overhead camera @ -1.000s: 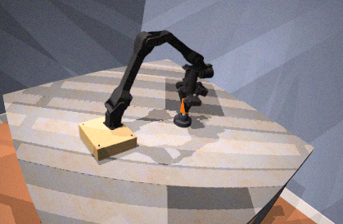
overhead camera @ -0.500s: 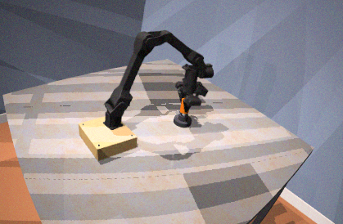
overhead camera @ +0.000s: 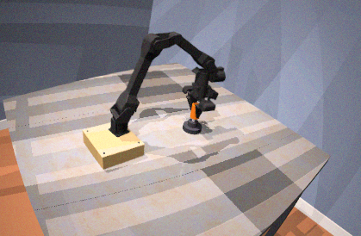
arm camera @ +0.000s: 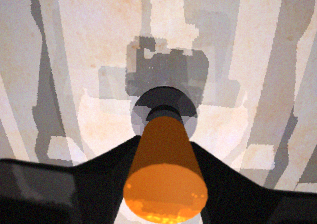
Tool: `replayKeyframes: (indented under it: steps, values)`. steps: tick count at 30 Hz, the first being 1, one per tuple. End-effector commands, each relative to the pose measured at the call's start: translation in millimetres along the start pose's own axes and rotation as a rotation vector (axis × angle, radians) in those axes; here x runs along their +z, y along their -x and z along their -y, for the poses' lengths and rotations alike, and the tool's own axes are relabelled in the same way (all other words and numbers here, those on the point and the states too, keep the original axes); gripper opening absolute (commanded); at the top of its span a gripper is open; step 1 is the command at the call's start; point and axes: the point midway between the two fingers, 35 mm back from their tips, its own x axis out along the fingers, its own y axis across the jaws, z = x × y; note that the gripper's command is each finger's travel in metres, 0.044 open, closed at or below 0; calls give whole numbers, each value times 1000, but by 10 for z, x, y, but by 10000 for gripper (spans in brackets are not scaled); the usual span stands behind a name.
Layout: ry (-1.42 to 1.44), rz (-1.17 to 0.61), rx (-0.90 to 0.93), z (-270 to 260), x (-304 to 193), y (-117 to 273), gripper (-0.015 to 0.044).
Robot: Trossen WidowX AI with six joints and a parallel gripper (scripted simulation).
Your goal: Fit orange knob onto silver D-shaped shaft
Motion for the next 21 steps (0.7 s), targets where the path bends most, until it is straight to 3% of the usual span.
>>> replayKeyframes:
  steps: [1,21]
  values:
    - [10,0,4,-7,-5,-22,0]
    - [10,0,4,-10,-21,19,0]
